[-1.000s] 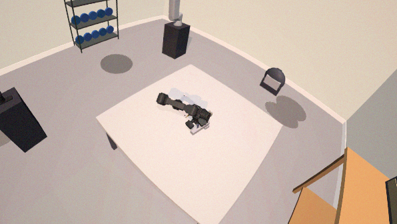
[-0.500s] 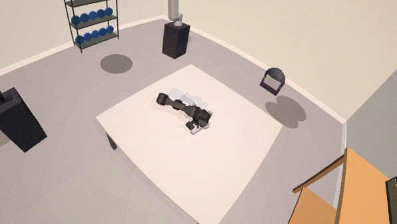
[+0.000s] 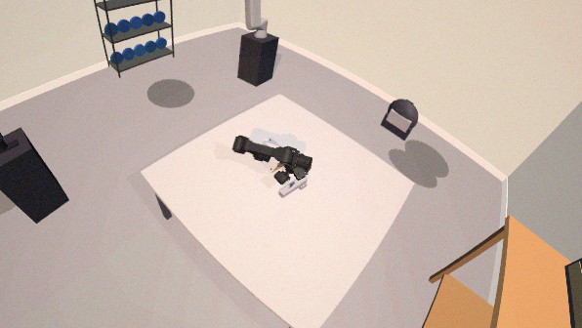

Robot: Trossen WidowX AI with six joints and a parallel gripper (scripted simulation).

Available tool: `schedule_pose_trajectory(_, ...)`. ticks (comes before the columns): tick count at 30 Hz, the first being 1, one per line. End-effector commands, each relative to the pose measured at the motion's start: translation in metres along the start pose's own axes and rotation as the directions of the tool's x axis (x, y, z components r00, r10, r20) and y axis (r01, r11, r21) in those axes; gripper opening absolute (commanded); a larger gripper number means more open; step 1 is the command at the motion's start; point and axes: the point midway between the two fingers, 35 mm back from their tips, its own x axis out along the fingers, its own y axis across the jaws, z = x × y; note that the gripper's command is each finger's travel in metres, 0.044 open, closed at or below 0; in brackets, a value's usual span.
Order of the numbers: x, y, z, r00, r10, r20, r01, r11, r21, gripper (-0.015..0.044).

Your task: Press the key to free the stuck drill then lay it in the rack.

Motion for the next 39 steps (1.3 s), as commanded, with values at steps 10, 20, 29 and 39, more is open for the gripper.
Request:
schedule_pose_trajectory(10, 0.077, 0.087, 0.014, 0.980, -0.195, -0.033, 0.092, 0.599, -0.796, 0.0440)
schedule_pose_trajectory(20, 0.140, 0.137, -0.002, 0.942, -0.334, -0.007, -0.004, 0.010, -1.000, 0.0440)
schedule_pose_trajectory(29, 0.140, 0.137, -0.002, 0.942, -0.334, -0.007, -0.004, 0.010, -1.000, 0.0440)
schedule_pose_trajectory(39, 0.140, 0.137, -0.002, 0.942, -0.334, -0.007, -0.004, 0.010, -1.000, 0.0440)
